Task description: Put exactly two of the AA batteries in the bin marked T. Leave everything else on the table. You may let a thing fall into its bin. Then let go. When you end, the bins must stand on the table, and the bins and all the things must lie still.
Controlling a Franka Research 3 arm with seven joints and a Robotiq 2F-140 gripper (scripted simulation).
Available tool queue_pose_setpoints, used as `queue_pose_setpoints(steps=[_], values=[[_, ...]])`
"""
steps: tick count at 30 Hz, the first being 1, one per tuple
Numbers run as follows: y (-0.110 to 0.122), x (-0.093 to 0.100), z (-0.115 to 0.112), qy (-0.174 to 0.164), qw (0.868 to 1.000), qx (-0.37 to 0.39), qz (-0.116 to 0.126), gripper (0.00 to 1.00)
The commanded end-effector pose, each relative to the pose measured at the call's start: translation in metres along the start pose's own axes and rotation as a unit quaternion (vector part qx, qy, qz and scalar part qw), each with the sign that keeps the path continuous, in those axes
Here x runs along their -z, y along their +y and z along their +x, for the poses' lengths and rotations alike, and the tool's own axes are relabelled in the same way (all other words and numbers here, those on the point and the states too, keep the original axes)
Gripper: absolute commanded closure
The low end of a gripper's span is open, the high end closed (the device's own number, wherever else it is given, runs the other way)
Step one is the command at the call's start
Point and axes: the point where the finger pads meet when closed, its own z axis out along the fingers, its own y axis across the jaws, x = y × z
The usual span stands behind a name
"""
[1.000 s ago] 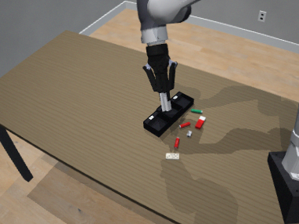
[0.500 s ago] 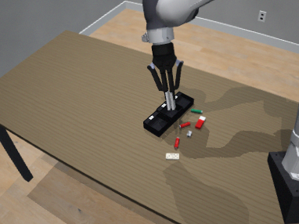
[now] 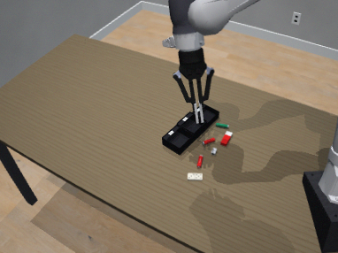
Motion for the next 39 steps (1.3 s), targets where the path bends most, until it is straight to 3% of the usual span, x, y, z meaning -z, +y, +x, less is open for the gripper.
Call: queue_pose_setpoints(steps=[1,7,13,24,39], values=[[0.003,0.002,0.004,0.018,0.997,0.076,0.009,0.95],[0.003,0.002,0.004,0.028,0.993,0.110,0.012,0.95],[0.018,0.002,0.009,0.058,0.983,0.174,0.009,0.95],[0.026,0.002,0.012,0.092,0.964,0.250,0.002,0.95],[0.047,0.001,0.019,0.149,0.909,0.389,-0.018,0.95]])
